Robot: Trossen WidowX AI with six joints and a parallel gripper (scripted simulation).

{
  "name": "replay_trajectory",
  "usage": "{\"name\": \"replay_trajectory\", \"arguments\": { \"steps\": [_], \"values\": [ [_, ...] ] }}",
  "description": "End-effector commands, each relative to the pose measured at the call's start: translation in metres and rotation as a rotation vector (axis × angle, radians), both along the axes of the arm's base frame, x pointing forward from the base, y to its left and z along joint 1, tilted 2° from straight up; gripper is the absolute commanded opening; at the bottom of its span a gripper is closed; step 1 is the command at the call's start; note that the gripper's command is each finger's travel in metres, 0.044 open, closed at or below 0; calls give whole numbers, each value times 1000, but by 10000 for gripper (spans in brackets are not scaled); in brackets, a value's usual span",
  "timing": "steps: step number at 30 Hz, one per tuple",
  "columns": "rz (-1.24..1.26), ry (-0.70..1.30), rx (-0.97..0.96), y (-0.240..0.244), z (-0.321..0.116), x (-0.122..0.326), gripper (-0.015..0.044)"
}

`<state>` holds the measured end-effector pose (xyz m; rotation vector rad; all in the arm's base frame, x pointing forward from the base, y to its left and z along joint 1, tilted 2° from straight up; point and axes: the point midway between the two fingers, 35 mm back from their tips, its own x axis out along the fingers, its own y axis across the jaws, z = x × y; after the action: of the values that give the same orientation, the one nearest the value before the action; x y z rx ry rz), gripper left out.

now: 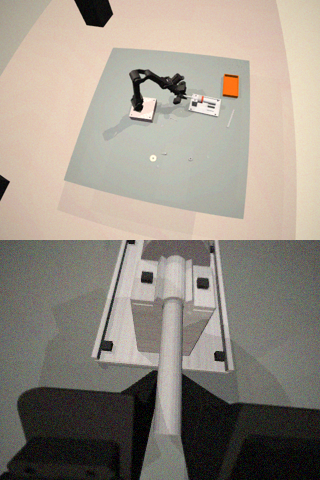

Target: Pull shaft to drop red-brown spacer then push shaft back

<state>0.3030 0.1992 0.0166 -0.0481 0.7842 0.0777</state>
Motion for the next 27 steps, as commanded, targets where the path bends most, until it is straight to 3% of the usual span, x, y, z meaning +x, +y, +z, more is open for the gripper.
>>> {"name": "replay_trajectory", "arguments": {
  "steps": [1,27],
  "values": [
    [-2,0,2,0,0,-1,0],
    [-2,0,2,-1,0,-4,0]
  ]
}}
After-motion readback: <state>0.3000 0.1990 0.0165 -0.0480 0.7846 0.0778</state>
